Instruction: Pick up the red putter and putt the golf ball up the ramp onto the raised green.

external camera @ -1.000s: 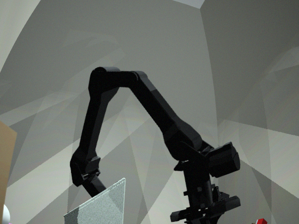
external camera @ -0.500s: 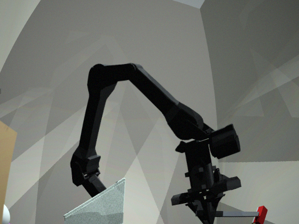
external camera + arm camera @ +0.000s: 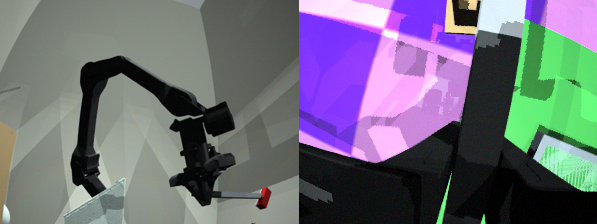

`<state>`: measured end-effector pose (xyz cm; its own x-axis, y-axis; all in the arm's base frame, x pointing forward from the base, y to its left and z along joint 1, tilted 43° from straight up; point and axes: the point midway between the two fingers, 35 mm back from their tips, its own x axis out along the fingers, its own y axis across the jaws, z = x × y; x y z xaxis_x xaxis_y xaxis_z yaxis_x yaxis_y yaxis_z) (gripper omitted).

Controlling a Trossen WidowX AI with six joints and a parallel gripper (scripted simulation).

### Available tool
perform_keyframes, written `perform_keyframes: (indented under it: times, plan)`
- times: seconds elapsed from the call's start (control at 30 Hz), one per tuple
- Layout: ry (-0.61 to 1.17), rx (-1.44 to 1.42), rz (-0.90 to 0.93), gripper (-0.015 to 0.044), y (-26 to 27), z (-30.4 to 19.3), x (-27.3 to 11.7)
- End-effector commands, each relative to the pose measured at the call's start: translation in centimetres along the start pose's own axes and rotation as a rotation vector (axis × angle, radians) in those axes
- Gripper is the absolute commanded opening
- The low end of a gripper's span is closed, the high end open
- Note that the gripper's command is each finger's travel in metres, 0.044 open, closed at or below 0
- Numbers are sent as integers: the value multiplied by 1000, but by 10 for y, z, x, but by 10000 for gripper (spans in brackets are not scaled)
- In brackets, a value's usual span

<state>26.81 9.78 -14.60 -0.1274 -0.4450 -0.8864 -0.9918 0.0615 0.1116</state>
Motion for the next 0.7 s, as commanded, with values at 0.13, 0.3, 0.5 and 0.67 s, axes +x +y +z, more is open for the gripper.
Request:
perform_keyframes:
  times: [0.13,0.3,0.5,0.67]
  plan:
    - [-18,176,-23,0,-18,-35,-21]
    - [-22,301,-42,0,-29,-66,-34]
    - [-22,450,-58,0,-36,-107,-48]
    - [-19,575,-69,0,-37,-141,-57]
